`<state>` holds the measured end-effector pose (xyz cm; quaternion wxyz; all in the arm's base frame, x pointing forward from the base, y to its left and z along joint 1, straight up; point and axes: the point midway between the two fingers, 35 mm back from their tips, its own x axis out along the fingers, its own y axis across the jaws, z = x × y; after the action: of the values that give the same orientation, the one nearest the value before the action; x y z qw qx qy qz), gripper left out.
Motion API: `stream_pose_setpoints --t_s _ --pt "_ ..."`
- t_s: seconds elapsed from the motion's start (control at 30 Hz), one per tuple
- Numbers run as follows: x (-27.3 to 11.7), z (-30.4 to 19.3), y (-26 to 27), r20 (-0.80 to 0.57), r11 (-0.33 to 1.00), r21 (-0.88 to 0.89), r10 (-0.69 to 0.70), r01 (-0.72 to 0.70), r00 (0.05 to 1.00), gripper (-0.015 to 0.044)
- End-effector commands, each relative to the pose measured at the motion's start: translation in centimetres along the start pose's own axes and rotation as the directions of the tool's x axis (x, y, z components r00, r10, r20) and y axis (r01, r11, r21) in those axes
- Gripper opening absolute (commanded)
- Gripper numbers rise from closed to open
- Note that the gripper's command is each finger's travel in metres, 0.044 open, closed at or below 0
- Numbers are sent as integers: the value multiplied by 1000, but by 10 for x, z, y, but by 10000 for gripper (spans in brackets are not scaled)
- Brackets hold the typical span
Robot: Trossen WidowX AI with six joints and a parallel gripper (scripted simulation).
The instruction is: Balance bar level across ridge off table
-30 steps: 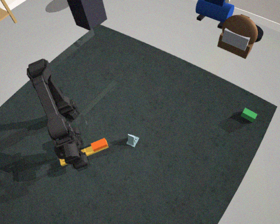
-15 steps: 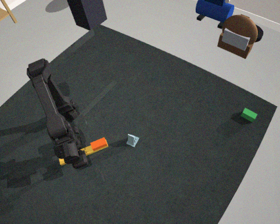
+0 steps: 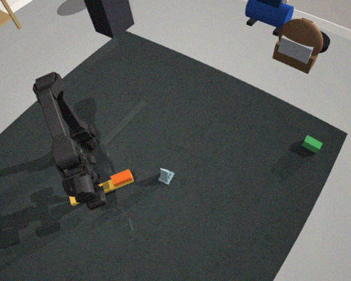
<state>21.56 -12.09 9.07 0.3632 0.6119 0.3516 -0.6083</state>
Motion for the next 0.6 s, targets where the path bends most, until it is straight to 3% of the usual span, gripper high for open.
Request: stream_pose_setpoints --t_s 0.0,0.57 --pt "-12 0 1 -2 1000 0 5 -5 1000 0" --pt "-56 0 -4 -4 1000 0 4 -4 1000 0"
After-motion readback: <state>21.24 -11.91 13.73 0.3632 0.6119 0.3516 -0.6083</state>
